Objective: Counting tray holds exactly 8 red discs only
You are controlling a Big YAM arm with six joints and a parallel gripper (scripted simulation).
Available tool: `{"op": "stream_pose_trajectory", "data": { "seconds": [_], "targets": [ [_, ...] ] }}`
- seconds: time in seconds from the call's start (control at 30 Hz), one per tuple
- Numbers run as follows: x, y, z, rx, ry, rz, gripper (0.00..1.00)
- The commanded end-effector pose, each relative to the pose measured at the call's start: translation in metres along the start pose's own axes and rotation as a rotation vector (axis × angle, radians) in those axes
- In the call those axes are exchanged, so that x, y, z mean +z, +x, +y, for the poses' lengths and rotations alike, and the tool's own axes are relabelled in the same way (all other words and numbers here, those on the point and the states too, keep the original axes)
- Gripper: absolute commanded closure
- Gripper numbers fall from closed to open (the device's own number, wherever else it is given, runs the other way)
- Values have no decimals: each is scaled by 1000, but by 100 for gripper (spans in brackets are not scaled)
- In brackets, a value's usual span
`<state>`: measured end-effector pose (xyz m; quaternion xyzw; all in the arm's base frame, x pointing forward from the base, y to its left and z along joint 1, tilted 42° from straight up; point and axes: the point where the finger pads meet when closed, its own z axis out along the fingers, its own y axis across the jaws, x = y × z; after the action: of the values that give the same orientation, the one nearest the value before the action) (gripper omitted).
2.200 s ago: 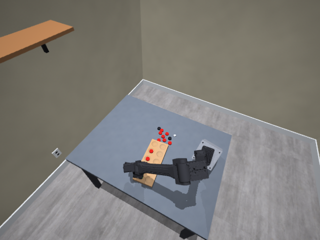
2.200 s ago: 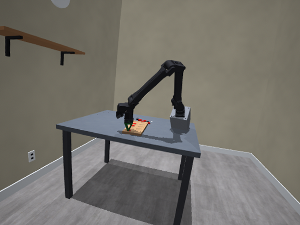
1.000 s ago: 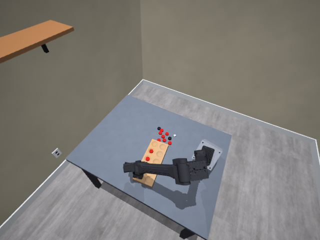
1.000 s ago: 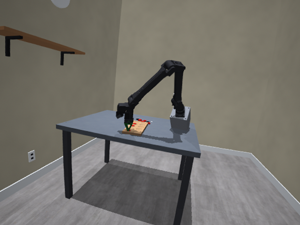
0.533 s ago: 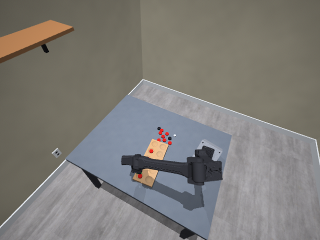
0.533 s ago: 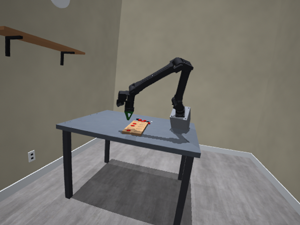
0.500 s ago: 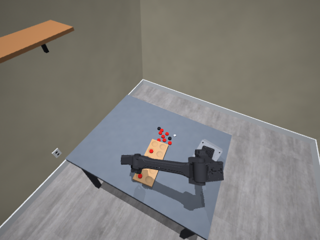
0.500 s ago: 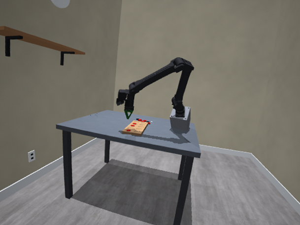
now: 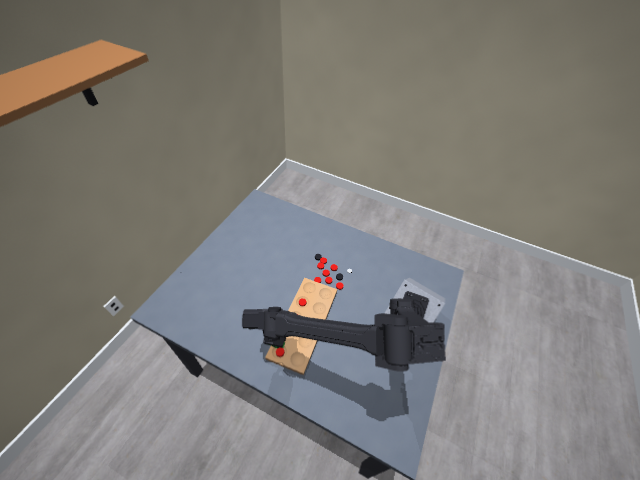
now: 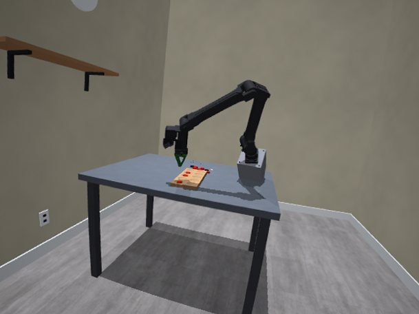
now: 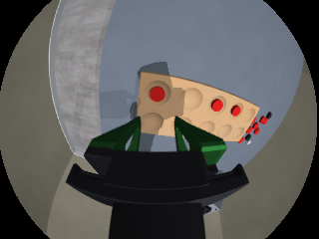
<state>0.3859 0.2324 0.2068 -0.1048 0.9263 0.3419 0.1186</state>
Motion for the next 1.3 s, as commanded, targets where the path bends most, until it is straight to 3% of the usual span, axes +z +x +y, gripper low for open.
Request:
{"op": "stream_pose_trajectory", "data": {
  "seconds": [0.0,1.2,1.27],
  "targets": [
    [-8,-9,7,-20,-3,-18,54],
    [-8,-9,7,-20,-3,-18,54],
    [-13,-15,6,-22,-3,-45,54]
  ]
}}
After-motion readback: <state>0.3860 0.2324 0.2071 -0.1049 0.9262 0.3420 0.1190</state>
